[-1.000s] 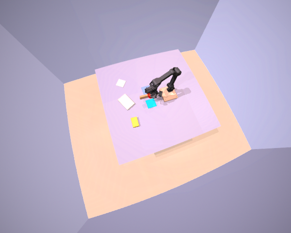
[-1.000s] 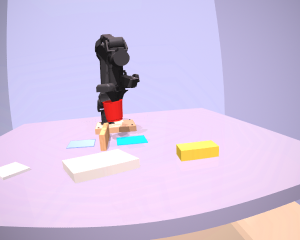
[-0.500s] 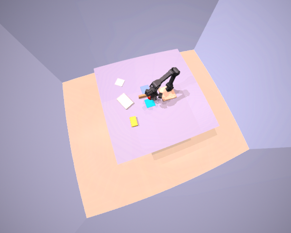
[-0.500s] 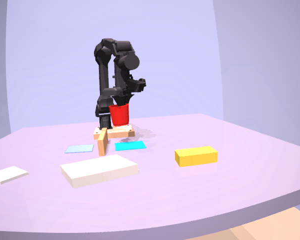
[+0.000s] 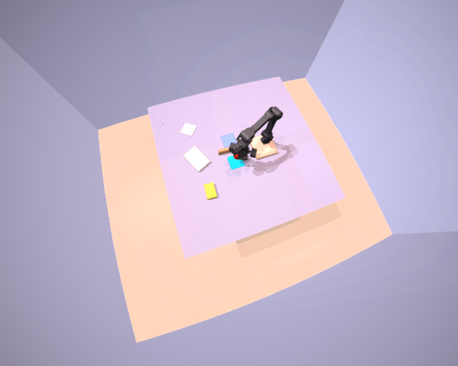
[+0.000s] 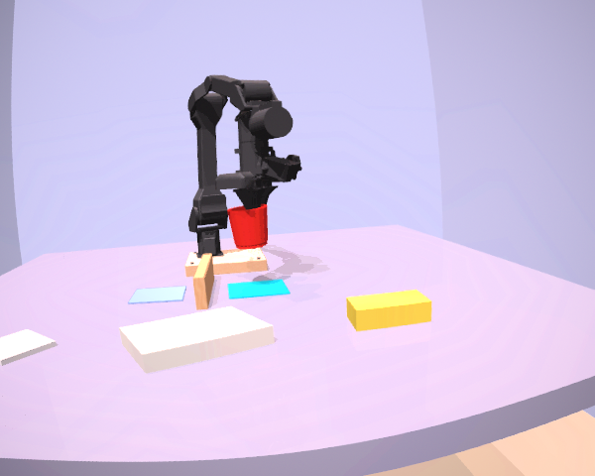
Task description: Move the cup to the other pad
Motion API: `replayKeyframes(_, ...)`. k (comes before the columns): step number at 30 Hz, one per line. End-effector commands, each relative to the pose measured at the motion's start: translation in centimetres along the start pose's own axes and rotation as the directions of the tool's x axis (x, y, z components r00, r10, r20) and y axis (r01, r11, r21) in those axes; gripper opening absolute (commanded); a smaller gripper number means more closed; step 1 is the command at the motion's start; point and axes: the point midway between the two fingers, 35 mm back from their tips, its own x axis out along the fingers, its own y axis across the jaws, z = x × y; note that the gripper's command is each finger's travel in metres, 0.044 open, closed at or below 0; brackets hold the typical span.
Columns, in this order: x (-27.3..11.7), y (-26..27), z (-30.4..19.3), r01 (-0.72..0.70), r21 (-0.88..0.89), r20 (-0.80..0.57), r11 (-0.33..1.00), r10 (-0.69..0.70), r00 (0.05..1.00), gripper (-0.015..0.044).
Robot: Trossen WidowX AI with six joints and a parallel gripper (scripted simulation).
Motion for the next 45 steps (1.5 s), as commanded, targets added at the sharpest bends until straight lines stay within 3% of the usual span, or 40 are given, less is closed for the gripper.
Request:
replayKeyframes(1, 0.3, 0.0, 0.2, 0.004, 0.003, 0.005, 1.0, -0.004, 1.0, 0.0)
replayKeyframes(45, 5.8, -0.1, 0.5, 0.004, 0.003, 0.005, 1.0, -0.004, 1.0, 0.0)
